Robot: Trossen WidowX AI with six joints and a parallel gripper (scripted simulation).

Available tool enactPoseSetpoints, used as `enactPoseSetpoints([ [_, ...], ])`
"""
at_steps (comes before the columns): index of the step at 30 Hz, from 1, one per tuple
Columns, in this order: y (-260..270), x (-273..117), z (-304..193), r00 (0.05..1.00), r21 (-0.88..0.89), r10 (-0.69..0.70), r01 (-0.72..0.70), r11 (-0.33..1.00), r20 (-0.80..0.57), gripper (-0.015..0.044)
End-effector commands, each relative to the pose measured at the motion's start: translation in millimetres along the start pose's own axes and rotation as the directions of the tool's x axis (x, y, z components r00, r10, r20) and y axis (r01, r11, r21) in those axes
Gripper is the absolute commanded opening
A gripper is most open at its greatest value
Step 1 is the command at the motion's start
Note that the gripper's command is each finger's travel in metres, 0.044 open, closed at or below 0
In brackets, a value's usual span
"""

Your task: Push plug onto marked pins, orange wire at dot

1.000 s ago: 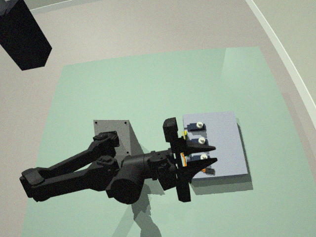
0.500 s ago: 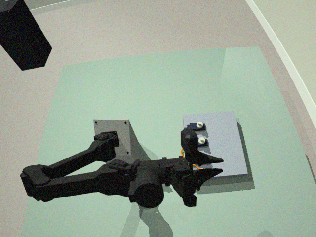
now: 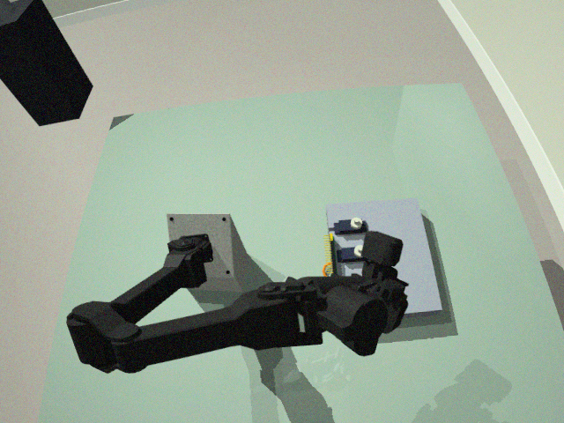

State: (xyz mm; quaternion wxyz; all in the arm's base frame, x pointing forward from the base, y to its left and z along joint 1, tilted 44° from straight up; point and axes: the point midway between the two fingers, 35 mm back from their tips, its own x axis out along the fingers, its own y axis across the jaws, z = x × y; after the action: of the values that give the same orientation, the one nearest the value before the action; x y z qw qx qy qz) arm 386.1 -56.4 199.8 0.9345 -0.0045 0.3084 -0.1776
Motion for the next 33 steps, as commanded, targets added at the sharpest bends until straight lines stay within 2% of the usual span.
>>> enactPoseSetpoints([
  [1,-6.1,17.6,-12.0,0.993,-0.017,-0.070,0.069,0.997,-0.098,0.0115],
  [9,-19.5,50.4,-45.0,0.925,-0.112,-0.229,0.204,0.972,-0.302,0.0115],
  [18,-36.3,77.4,-81.7,0.782,-0.277,-0.410,0.311,0.909,-0.469,0.0115],
  [27,-53.2,96.3,-114.2,0.600,-0.471,-0.578,0.347,0.811,-0.552,0.0115],
  [33,-57.0,100.1,-118.8,0.586,-0.486,-0.590,0.347,0.802,-0.555,0.0115],
])
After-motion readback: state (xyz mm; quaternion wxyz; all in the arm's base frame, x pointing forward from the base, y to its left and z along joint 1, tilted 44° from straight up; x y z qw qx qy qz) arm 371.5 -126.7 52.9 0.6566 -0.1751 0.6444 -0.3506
